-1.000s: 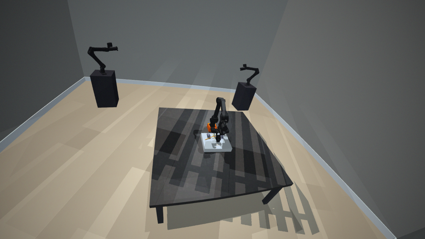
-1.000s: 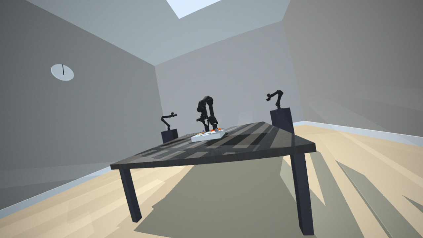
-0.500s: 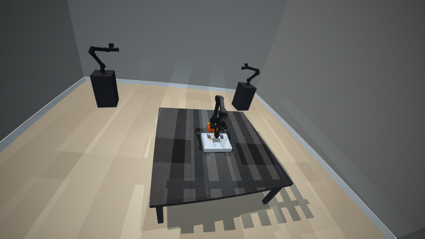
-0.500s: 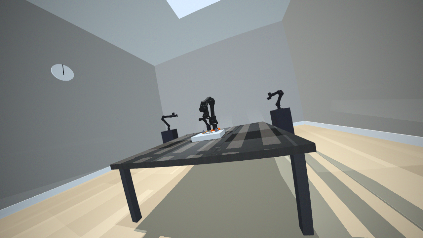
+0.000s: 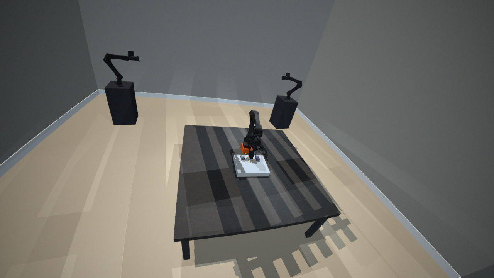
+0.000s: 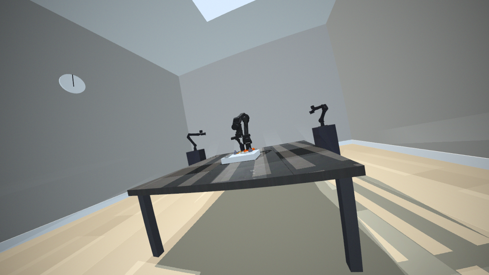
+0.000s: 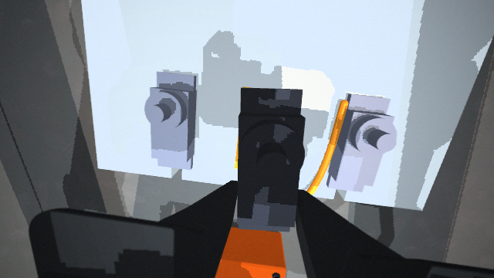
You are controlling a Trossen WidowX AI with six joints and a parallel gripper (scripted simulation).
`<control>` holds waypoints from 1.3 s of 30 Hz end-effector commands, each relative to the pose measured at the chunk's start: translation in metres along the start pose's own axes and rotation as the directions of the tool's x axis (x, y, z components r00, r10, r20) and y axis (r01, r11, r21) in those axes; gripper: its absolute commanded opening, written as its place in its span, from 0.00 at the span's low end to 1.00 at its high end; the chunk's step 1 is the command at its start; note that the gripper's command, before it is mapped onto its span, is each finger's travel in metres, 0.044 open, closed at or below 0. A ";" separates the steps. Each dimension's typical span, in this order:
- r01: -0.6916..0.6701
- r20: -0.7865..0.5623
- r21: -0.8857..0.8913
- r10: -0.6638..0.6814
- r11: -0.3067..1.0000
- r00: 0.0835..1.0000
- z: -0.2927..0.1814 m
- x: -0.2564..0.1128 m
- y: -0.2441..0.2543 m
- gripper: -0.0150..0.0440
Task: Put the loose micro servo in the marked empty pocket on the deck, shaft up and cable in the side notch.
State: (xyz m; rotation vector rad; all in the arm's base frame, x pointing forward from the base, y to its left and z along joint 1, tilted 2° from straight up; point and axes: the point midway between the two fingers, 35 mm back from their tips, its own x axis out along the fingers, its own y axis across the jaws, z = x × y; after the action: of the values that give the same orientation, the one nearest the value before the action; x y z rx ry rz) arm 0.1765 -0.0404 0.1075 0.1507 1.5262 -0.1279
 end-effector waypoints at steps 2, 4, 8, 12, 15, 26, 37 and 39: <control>-0.005 0.006 -0.005 0.005 1.000 1.000 0.001 0.007 0.000 0.25; -0.005 0.006 -0.005 0.005 1.000 1.000 0.001 0.010 0.000 0.25; -0.005 0.006 -0.005 0.005 1.000 1.000 0.001 0.014 -0.001 0.25; -0.005 0.006 -0.005 0.005 1.000 1.000 0.001 0.014 -0.001 0.25; -0.005 0.006 -0.005 0.005 1.000 1.000 0.001 0.014 -0.001 0.25; -0.005 0.006 0.082 0.005 0.997 1.000 0.001 0.014 -0.001 0.25; -0.005 0.006 0.082 0.005 0.997 1.000 0.002 0.014 0.001 0.25; -0.005 0.006 0.082 0.005 0.997 1.000 0.002 0.014 0.001 0.25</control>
State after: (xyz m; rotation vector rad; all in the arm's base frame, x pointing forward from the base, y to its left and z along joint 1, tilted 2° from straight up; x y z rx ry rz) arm 0.1780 -0.0401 0.0938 0.2119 1.5198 -0.1867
